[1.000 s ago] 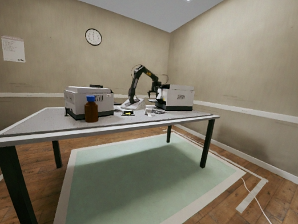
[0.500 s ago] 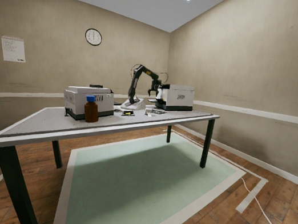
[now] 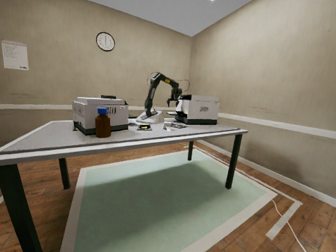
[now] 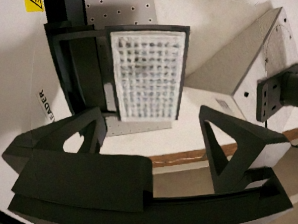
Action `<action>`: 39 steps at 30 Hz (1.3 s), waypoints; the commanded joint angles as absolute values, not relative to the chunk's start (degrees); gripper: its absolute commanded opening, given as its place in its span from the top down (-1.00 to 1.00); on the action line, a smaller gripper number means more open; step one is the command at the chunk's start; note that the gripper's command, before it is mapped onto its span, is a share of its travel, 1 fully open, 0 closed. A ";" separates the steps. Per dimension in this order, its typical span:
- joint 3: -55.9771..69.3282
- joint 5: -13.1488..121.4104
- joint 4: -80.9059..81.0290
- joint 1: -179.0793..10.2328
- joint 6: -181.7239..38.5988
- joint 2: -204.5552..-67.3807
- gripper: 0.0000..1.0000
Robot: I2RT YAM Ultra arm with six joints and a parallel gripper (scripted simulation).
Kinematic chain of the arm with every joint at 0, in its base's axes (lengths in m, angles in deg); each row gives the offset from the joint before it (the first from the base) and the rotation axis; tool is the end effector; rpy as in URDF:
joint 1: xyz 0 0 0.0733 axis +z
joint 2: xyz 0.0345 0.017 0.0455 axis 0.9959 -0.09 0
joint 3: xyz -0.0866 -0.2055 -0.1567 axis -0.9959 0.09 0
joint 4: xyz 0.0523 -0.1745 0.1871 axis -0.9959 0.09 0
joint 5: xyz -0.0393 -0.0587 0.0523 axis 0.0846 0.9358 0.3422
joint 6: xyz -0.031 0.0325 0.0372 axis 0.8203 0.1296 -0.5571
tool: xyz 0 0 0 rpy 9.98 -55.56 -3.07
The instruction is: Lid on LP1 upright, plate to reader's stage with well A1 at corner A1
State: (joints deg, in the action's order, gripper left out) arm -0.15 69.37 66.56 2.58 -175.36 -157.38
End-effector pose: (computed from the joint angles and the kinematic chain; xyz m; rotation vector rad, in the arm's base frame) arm 0.0256 0.3386 0.1368 0.2949 2.7676 -0.5487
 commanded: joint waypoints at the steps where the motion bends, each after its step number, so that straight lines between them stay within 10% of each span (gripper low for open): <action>1: -3.31 69.08 69.00 3.84 -176.20 -155.58 -1.00; 39: -6.88 68.98 72.89 4.10 -176.61 -157.03 -1.00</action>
